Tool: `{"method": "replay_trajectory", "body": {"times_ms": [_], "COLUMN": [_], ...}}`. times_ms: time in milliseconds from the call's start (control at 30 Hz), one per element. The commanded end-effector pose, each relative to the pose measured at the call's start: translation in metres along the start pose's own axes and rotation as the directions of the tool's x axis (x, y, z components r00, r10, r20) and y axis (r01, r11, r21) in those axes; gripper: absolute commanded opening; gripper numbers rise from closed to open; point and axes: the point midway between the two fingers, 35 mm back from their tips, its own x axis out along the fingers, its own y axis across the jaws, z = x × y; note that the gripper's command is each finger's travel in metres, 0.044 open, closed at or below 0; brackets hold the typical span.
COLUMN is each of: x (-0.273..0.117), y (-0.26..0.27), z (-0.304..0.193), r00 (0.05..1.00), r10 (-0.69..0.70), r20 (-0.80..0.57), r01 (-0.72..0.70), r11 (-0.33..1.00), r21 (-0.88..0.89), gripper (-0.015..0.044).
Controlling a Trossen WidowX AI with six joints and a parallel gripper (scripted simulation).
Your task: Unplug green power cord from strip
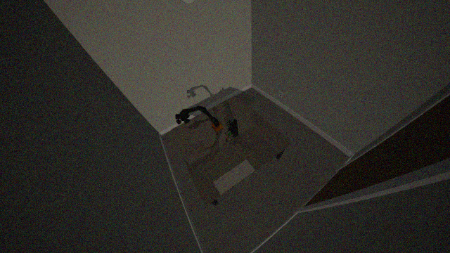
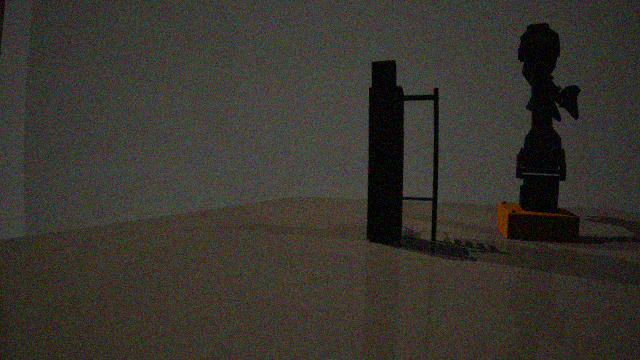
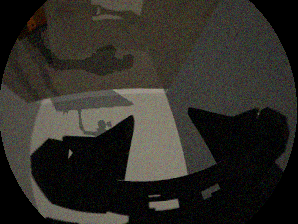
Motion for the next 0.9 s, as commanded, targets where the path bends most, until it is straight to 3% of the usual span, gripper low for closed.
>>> {"method": "replay_trajectory", "body": {"times_ms": [0,267,500,867], "x": [-0.001,-0.062,-0.116,-0.188], "y": [-0.002,-0.051,-0.061,-0.027], "z": [0.002,0.109,0.202,0.322], "r00": [1.000,0.972,0.916,0.827], "r10": [-0.005,-0.179,-0.264,-0.273], "r20": [0.003,0.154,0.301,0.490], "r01": [0.005,0.121,0.058,-0.213], "r11": [1.000,0.938,0.831,0.655], "r21": [0.007,0.324,0.553,0.725], "gripper": [0.0374,0.0164,0.0160,0.0160]}}
